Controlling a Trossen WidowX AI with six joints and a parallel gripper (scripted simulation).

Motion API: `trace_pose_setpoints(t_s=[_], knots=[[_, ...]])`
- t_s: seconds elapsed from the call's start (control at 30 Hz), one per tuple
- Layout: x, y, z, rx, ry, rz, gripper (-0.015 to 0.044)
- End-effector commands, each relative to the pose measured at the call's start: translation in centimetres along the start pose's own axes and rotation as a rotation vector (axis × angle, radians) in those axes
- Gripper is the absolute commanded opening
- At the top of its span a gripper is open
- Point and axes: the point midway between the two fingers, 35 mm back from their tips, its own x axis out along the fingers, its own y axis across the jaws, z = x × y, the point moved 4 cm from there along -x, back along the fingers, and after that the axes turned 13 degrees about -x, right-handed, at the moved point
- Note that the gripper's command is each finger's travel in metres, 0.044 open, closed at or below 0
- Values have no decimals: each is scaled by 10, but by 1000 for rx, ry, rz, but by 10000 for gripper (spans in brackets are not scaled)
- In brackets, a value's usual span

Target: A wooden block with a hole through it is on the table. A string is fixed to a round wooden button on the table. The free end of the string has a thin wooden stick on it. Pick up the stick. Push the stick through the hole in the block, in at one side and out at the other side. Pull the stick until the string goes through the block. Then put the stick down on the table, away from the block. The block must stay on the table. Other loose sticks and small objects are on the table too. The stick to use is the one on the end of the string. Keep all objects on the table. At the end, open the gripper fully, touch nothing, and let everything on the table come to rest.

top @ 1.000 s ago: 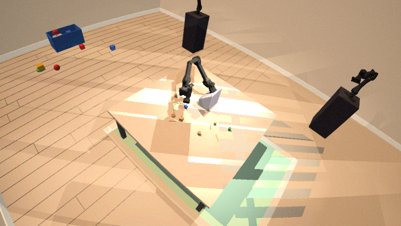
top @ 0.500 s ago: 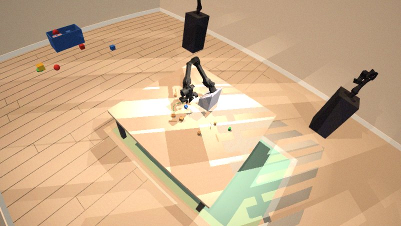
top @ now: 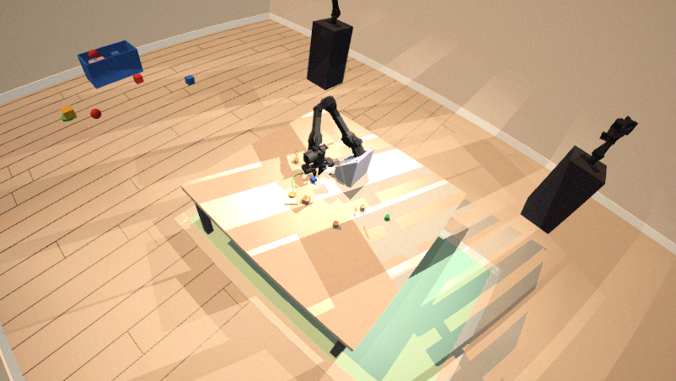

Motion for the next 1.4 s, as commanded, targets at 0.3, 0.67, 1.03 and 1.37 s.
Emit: trace_pose_setpoints(t_s=[0.3, 0.67, 1.03, 1.37], knots=[[23, 0, -3, -10, 5, -10, 123], [41, -1, -3, -10, 5, -10, 123], [58, -2, -3, -11, 2, -10, 123], [73, -4, -1, -12, -3, -9, 123]])
